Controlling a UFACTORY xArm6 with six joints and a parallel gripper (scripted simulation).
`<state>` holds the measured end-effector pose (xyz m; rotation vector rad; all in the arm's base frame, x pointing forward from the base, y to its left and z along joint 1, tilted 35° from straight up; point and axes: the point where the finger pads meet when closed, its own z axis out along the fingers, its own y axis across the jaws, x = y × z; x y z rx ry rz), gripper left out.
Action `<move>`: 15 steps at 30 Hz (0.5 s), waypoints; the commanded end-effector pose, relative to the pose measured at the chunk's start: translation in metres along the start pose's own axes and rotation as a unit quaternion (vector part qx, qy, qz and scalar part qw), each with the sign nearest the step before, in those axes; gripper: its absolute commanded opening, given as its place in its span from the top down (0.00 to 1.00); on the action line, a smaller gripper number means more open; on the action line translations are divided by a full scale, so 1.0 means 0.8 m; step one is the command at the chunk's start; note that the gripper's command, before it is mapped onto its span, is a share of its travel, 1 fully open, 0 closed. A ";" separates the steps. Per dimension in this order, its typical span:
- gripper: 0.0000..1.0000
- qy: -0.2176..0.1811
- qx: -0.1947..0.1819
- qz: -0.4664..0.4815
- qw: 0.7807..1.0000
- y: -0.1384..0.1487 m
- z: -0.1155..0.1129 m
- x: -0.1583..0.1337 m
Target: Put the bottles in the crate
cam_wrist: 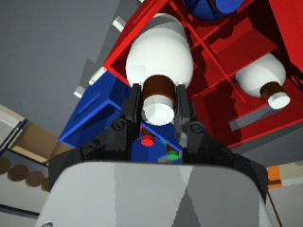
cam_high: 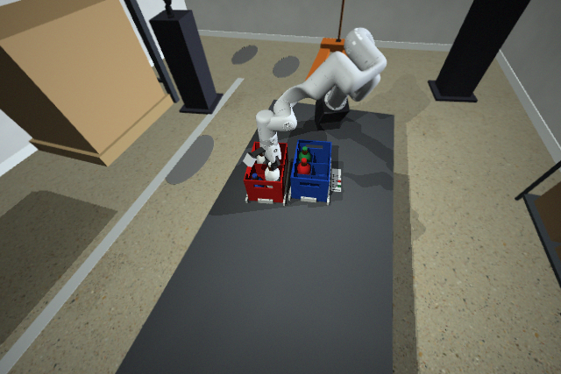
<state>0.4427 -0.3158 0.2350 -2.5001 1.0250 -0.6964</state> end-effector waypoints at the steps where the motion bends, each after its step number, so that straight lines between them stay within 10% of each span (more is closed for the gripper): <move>1: 1.00 0.002 0.000 -0.001 1.000 -0.001 -0.011 0.002; 15: 1.00 0.002 0.000 -0.001 1.000 -0.001 -0.036 0.002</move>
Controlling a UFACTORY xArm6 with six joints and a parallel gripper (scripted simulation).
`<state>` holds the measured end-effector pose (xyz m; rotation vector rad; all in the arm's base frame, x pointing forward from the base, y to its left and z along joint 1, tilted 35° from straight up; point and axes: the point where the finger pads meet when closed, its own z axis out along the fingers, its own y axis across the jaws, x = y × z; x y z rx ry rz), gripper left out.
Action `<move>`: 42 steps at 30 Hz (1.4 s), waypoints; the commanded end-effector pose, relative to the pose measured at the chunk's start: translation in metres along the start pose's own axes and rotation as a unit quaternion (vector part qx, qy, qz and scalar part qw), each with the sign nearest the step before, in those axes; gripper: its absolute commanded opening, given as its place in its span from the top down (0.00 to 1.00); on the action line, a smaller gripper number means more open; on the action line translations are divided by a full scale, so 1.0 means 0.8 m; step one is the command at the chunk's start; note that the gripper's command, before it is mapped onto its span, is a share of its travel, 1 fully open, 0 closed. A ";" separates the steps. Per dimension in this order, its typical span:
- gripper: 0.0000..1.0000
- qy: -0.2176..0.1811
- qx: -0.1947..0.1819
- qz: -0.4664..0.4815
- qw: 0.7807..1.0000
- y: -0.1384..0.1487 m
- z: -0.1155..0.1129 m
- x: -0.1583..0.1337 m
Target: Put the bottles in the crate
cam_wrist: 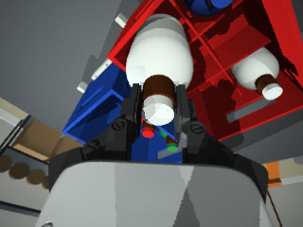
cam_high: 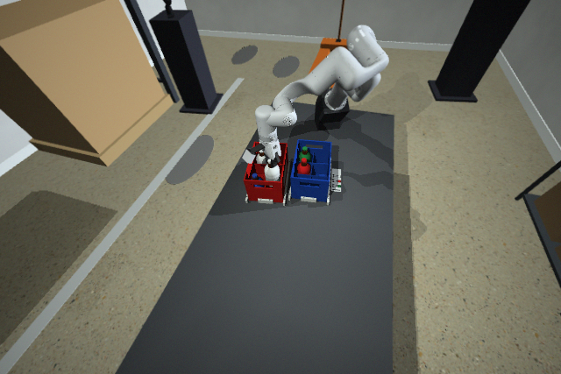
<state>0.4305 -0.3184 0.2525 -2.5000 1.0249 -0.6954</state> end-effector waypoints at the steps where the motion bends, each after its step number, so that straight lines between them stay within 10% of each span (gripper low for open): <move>1: 1.00 0.002 0.000 -0.001 1.000 -0.001 -0.011 0.002; 42: 1.00 0.002 0.000 -0.001 1.000 -0.001 -0.086 0.002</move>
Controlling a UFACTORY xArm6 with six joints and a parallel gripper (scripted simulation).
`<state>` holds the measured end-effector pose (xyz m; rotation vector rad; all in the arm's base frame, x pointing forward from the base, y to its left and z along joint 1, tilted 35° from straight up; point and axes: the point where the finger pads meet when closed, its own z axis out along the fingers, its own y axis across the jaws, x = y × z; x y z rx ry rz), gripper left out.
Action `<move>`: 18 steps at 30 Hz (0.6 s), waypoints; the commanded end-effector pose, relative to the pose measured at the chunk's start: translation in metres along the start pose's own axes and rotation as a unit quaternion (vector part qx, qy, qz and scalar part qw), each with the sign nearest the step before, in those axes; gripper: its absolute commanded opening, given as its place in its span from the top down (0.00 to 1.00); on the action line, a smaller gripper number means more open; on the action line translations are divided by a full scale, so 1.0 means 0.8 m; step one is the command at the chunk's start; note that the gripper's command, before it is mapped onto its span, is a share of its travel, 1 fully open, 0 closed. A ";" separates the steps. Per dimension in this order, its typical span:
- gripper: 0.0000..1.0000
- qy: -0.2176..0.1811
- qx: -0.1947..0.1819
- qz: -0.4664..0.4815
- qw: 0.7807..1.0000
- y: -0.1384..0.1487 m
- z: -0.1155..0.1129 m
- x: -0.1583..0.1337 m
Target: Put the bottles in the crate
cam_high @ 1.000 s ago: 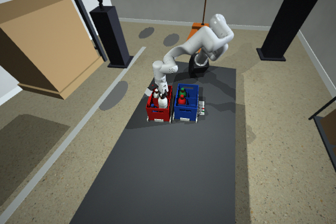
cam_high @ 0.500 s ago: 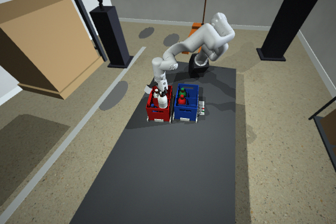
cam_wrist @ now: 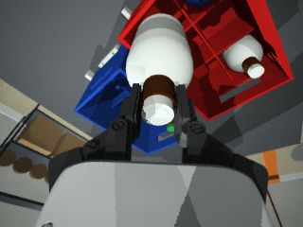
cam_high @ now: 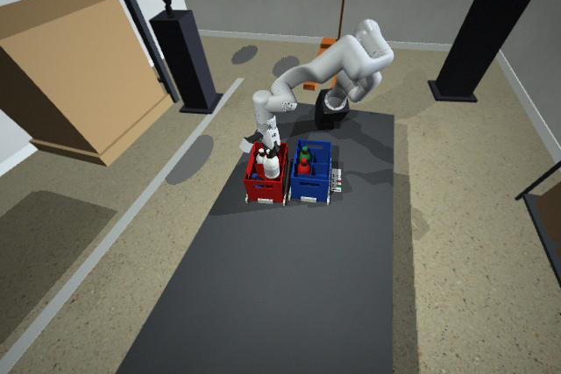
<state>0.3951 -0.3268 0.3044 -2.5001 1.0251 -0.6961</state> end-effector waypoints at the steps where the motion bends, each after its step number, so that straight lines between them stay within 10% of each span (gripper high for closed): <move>1: 1.00 0.002 0.000 -0.001 1.000 -0.001 -0.007 0.002; 18: 1.00 0.002 0.000 -0.001 1.000 -0.011 -0.008 -0.015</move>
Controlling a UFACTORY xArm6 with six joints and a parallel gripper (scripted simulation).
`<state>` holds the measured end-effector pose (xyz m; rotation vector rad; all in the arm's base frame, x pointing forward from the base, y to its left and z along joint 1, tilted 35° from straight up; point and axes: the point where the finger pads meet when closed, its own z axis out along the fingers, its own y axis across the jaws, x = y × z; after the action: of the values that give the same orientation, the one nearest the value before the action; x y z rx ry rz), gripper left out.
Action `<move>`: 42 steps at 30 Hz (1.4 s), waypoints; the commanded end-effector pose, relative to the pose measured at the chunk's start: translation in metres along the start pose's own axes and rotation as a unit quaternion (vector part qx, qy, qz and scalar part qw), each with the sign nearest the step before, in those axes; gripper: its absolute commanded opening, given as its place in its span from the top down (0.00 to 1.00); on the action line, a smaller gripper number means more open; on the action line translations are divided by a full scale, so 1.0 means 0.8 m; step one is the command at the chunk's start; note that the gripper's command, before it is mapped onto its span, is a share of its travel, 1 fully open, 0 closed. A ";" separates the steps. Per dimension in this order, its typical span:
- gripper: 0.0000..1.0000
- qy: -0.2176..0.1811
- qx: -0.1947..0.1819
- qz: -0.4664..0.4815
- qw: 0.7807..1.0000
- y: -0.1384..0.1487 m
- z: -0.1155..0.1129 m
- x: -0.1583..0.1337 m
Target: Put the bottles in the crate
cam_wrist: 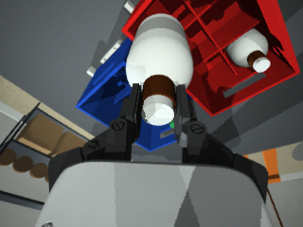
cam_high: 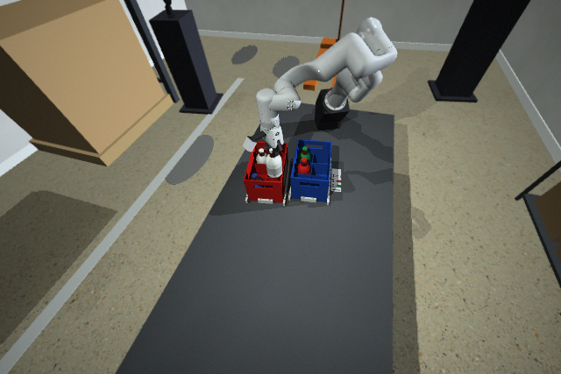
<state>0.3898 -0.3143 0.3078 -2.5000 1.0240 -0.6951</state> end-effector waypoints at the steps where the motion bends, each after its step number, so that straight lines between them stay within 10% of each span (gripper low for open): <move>1: 1.00 0.003 0.000 -0.001 1.000 -0.004 -0.002 -0.003; 42: 1.00 0.003 0.000 -0.001 1.000 -0.053 -0.002 -0.081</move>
<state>0.3734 -0.2440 0.3079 -2.4999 1.0246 -0.6956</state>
